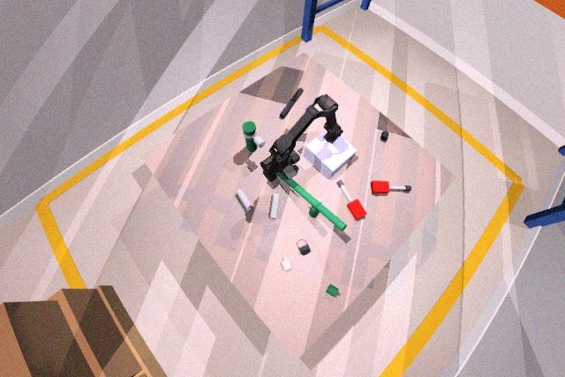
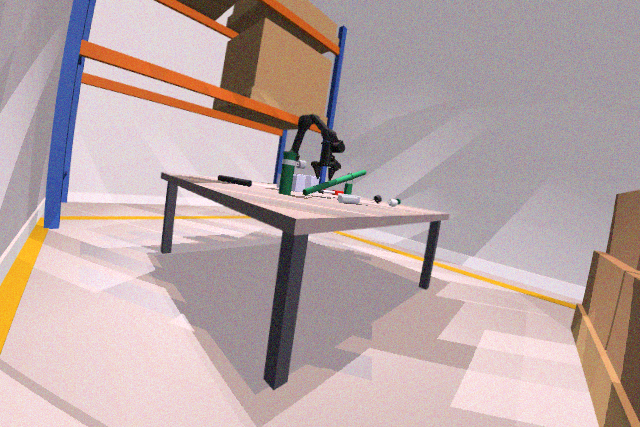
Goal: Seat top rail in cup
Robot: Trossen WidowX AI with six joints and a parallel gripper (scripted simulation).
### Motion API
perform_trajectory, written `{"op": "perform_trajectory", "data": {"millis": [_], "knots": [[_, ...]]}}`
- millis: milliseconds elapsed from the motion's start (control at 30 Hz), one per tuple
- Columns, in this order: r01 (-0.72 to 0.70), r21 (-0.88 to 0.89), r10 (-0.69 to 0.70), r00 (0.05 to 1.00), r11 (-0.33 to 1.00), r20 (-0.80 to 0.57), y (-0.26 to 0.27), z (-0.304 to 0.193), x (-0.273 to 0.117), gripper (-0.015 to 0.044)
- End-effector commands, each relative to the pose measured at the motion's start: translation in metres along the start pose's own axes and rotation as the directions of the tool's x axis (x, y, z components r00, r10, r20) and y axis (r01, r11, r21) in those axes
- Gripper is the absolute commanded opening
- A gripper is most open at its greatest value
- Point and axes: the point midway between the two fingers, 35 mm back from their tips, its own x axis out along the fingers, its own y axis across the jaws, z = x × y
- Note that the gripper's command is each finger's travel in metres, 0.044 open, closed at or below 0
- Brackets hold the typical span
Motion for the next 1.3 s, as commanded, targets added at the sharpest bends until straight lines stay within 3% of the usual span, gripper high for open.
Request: {"op": "perform_trajectory", "data": {"millis": [0,1267], "knots": [[-0.009,-0.007,0.009,1.000,1.000,0.004,0.002,0.001,0.007,0.0440],[-0.009,-0.007,0.009,1.000,1.000,0.004,0.004,0.001,0.064,0.0440]]}}
